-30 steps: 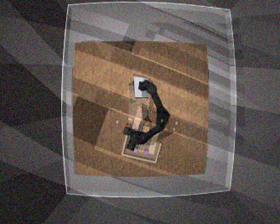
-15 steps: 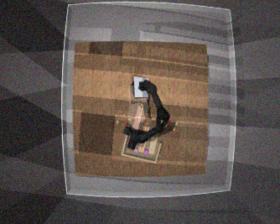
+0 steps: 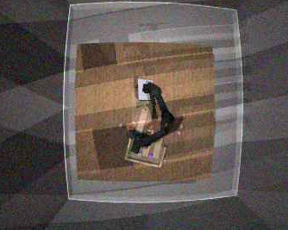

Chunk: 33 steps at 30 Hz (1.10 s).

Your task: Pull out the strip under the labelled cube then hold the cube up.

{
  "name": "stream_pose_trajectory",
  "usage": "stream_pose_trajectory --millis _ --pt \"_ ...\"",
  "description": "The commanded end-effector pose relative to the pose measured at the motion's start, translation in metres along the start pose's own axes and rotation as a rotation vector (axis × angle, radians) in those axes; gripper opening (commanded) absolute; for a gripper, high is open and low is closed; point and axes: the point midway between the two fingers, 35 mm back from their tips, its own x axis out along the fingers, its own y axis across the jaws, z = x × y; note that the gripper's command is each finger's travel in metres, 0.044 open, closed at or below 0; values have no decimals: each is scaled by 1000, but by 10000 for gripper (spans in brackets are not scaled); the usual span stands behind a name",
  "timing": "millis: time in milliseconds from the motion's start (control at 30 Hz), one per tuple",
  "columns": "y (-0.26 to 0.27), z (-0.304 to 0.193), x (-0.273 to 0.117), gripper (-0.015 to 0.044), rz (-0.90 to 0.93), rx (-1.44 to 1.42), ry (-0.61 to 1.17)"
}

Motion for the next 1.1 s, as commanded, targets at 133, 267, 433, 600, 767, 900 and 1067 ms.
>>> stream_pose_trajectory --millis 133,267,433,600,767,900,1067 --pt "-3 -16 -14 0 0 2 0" --pt "-7 -32 -26 0 1 6 2" --pt "-10 -53 -39 0 2 9 4" --pt "-11 -59 -43 0 3 10 5" --pt "-13 -72 -43 0 3 11 6" --pt "-16 -86 -43 0 3 12 6" --pt "-17 -92 -47 0 2 12 6"
